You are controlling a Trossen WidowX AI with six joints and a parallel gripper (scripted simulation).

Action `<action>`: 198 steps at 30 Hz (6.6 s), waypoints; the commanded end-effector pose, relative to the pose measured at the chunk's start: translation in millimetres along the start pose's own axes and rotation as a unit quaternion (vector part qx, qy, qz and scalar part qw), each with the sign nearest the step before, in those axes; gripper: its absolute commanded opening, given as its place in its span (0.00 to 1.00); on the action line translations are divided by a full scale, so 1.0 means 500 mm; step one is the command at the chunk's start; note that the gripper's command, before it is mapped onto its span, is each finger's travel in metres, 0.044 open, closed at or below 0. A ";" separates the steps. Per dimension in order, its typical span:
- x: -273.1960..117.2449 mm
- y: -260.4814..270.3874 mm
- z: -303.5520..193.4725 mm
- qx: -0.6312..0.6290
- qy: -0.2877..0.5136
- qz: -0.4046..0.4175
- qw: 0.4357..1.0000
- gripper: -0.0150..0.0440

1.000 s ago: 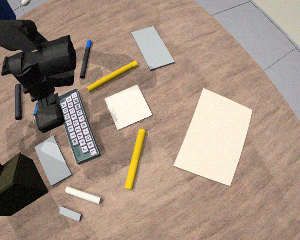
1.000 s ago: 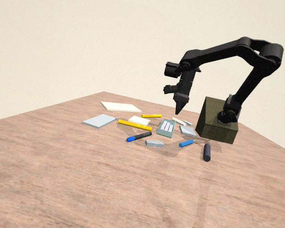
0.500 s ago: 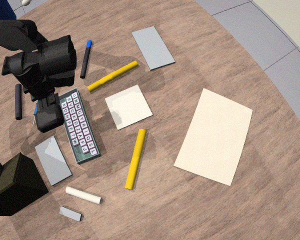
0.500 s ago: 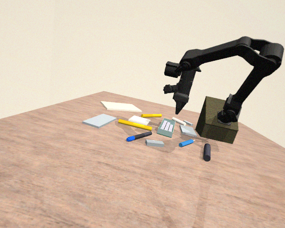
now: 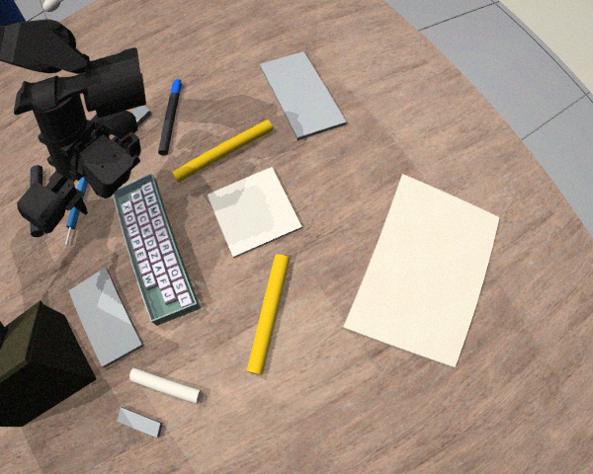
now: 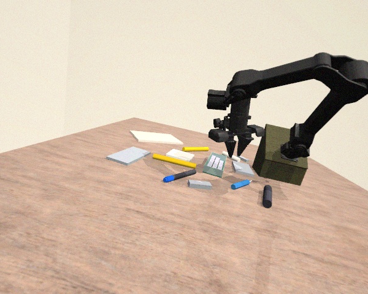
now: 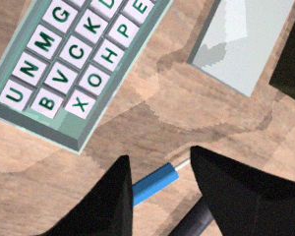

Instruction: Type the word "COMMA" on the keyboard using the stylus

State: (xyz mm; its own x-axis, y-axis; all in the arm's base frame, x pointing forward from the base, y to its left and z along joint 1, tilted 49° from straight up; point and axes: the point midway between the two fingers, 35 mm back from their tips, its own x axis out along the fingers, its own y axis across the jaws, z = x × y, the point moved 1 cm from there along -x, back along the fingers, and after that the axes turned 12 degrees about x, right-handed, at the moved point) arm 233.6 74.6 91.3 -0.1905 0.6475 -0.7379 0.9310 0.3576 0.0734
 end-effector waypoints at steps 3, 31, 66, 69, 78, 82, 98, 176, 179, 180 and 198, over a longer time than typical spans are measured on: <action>0.013 -0.008 -0.078 0.310 -0.069 -0.045 0.947 0.51; 0.036 -0.026 -0.145 0.570 -0.149 -0.034 0.807 0.51; 0.087 -0.013 -0.150 0.570 -0.149 -0.035 0.807 0.51; 0.091 -0.012 -0.150 0.570 -0.149 -0.035 0.807 0.51; 0.103 -0.009 -0.151 0.570 -0.149 -0.035 0.807 0.51; 0.109 -0.008 -0.151 0.570 -0.149 -0.035 0.807 0.51; 0.129 -0.004 -0.153 0.570 -0.149 -0.035 0.807 0.51; 0.023 0.010 -0.089 0.080 -0.204 -0.109 0.970 0.25; 0.020 0.013 -0.084 0.028 -0.207 -0.121 0.971 0.25; 0.019 0.014 -0.082 0.011 -0.207 -0.125 0.970 0.25; -0.001 0.032 -0.050 -0.286 -0.207 -0.205 0.913 0.25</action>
State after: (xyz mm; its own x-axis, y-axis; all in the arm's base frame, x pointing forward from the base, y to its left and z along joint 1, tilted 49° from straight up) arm 238.2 98.7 111.9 -0.2379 0.1304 -0.9625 0.5366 0.8436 -0.0184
